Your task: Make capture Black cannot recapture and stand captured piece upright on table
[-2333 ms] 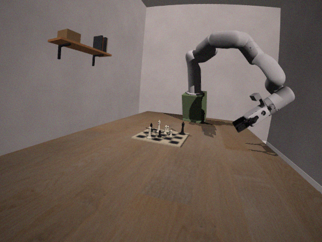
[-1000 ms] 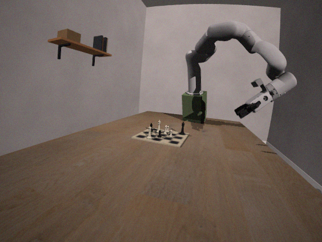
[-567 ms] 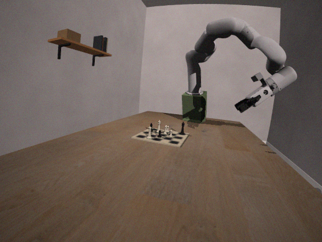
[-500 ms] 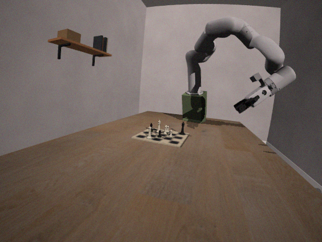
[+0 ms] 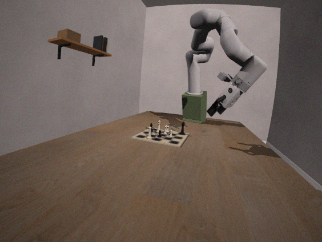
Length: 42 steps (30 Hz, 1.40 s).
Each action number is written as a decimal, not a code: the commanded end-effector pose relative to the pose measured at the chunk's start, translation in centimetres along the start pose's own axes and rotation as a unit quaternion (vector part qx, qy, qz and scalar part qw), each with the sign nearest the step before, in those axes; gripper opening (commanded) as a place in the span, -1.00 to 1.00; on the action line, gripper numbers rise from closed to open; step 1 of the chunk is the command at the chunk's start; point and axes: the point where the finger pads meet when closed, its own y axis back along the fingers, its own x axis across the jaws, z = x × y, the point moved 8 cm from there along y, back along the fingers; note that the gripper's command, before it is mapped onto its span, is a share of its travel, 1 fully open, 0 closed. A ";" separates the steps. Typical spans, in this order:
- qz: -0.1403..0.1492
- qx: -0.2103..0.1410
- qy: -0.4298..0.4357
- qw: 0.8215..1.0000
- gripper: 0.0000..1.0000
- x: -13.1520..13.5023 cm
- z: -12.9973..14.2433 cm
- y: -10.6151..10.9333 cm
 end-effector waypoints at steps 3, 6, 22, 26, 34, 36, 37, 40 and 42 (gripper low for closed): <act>0.053 -0.066 -0.075 0.994 1.00 -3.0 -3.3 -2.5; 0.082 -0.094 -0.126 0.984 1.00 -4.5 -5.4 -4.0; 0.168 -0.194 -0.354 0.899 1.00 -9.5 -15.2 -9.8; 0.180 -0.211 -0.407 0.870 1.00 -10.2 -17.7 -11.1; 0.197 -0.245 -0.534 0.785 1.00 -11.1 -24.2 -14.4; 0.199 -0.251 -0.564 0.761 1.00 -11.1 -25.8 -15.2; 0.199 -0.251 -0.564 0.761 1.00 -11.1 -25.8 -15.2; 0.200 -0.255 -0.586 0.743 1.00 -11.1 -27.0 -15.8; 0.200 -0.259 -0.613 0.719 1.00 -10.9 -28.6 -16.6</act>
